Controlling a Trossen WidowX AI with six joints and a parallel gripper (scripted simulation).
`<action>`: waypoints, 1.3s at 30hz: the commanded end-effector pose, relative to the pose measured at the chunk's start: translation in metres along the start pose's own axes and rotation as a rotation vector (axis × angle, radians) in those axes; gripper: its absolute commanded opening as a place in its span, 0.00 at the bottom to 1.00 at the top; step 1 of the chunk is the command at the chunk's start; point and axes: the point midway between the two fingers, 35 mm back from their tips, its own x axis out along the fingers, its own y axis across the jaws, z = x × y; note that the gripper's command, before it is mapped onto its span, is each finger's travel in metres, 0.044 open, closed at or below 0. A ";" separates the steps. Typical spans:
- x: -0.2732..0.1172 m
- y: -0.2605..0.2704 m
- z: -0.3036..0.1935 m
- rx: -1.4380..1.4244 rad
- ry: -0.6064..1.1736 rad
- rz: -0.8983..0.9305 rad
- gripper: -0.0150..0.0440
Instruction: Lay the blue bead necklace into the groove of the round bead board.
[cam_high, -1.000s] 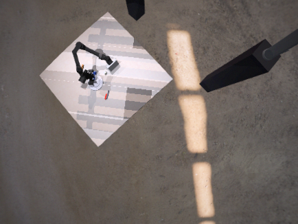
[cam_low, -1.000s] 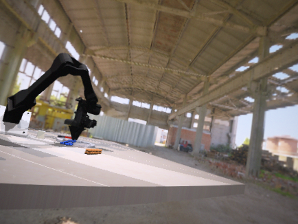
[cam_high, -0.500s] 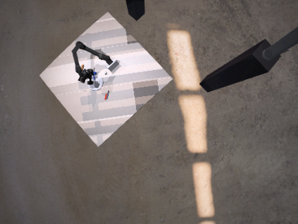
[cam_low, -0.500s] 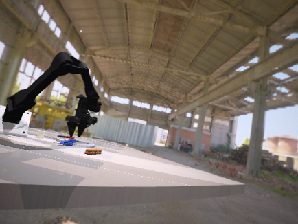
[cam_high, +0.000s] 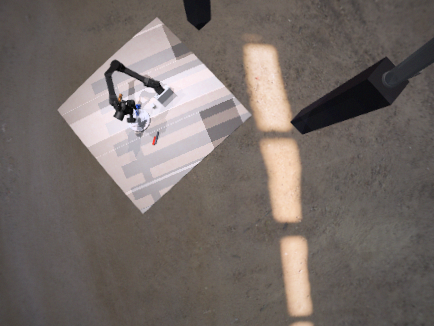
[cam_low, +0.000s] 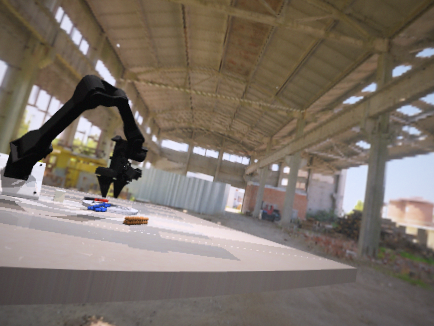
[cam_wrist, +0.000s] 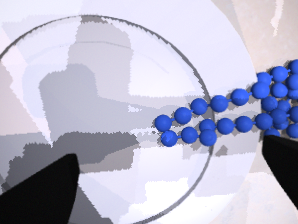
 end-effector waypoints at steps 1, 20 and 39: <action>-0.001 0.000 0.000 0.006 0.003 0.002 1.00; -0.008 -0.033 0.000 -0.766 0.003 0.002 0.56; -0.006 -0.046 -0.001 -1.079 0.003 0.002 0.46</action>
